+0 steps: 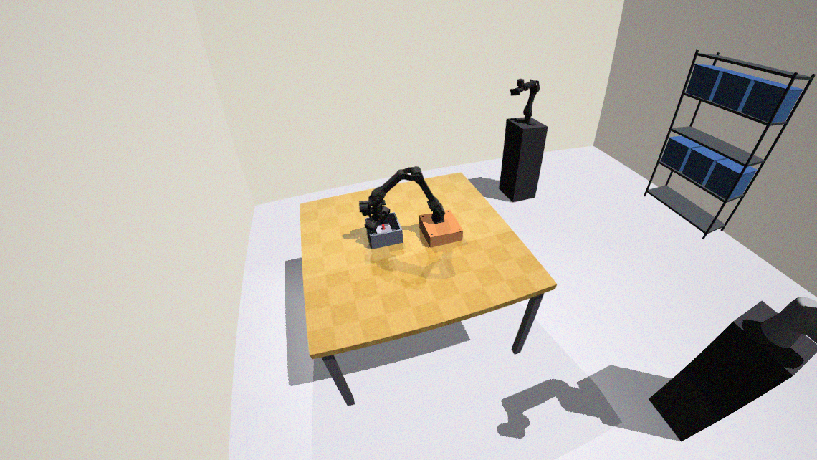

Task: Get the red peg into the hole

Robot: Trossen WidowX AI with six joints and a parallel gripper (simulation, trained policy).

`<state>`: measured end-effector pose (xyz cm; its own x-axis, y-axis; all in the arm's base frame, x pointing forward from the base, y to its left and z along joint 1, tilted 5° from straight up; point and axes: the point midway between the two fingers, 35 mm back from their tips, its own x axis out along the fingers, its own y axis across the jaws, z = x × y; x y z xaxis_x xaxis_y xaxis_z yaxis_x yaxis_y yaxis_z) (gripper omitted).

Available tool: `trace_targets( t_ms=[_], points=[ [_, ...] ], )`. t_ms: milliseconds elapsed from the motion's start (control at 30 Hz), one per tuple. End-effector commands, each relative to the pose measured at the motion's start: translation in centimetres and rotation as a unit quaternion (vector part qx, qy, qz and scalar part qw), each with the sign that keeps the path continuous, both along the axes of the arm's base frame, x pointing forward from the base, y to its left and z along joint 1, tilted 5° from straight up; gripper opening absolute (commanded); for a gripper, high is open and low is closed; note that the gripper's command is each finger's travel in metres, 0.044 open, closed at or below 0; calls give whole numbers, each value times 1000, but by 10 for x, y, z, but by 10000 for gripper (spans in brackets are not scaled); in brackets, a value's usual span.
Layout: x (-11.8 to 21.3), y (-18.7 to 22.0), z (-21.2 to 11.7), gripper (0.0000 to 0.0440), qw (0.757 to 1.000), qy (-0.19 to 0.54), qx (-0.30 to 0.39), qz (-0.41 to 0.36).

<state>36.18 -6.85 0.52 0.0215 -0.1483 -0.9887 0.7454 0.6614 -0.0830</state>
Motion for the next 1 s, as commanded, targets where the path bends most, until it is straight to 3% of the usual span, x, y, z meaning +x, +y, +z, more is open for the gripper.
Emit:
trace_targets(
  t_ms=[0,67,333,967],
  points=[
    [18,-1,6,419,1000,-11,17,5],
    [27,-1,9,440,1000,-16,25,7],
    [68,4,31,440,996,-66,56,13],
    [70,4,33,440,996,-69,57,14]
  ],
)
